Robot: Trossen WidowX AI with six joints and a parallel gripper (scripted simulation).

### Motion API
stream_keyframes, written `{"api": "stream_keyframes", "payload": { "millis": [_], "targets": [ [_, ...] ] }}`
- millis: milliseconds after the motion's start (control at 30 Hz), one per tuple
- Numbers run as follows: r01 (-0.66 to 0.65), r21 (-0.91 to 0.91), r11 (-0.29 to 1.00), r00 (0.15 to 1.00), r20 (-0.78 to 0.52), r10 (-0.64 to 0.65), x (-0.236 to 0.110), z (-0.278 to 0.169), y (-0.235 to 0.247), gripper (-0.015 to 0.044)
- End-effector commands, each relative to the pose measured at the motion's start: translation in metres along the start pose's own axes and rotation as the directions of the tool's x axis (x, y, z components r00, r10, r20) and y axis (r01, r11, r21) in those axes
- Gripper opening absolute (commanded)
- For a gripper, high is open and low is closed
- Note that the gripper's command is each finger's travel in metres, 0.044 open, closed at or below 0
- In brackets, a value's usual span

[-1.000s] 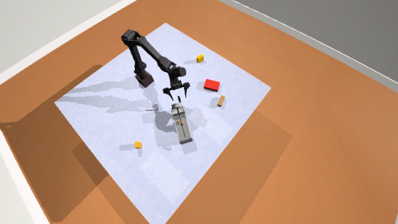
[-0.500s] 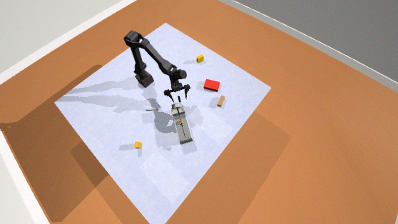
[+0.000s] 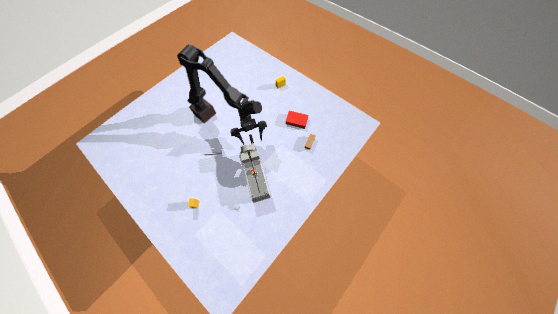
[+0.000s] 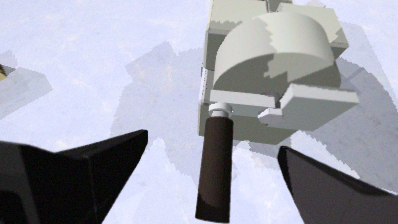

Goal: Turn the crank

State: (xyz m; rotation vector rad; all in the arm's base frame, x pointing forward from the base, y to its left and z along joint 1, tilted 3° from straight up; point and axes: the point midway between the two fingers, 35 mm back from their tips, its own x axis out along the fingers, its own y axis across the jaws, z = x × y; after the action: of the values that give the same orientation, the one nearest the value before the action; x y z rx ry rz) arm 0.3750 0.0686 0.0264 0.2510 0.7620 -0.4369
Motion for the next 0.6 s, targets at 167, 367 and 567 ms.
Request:
{"api": "stream_keyframes", "payload": {
  "millis": [167, 367, 567],
  "targets": [
    [0.006, 0.005, 1.0, 1.0, 0.003, -0.006, 0.0025, -0.0027, -0.0014, 0.0309],
    [0.006, 0.005, 1.0, 1.0, 0.003, -0.006, 0.0025, -0.0027, -0.0014, 0.0151],
    [0.006, 0.005, 1.0, 1.0, 0.003, -0.006, 0.0025, -0.0027, -0.0014, 0.0]
  ]
}}
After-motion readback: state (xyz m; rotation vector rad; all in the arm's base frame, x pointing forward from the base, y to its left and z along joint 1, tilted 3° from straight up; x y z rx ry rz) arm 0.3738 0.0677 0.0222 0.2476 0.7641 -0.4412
